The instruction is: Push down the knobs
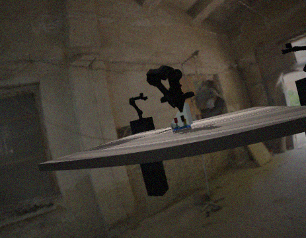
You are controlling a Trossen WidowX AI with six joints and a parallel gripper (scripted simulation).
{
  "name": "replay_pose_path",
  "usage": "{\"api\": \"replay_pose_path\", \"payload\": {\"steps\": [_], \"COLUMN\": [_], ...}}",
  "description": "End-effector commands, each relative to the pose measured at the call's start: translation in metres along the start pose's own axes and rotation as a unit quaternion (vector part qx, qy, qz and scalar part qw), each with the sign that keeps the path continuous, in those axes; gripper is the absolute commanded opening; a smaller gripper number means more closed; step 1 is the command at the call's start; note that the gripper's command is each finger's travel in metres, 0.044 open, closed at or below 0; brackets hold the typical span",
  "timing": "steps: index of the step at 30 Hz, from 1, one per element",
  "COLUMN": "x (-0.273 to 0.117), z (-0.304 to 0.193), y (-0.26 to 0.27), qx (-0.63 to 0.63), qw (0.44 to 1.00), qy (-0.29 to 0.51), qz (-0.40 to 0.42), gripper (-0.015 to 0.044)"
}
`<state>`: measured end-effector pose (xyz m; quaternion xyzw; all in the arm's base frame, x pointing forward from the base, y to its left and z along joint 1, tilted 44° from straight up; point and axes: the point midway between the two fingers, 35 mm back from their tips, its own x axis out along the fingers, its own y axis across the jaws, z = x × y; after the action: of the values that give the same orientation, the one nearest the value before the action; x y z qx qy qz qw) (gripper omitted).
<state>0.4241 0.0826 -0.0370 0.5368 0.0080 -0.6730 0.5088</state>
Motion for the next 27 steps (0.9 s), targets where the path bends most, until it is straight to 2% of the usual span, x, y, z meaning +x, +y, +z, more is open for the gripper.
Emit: {"api": "replay_pose_path", "payload": {"steps": [1,27], "x": [0.0092,0.0142], "z": [0.0024,0.0025], "y": [0.0009,0.0009], "qx": [-0.002,-0.002], "qw": [1.000,1.000], "qy": [-0.005,-0.005], "qz": [0.000,0.000], "gripper": [0.0000,0.0000]}}
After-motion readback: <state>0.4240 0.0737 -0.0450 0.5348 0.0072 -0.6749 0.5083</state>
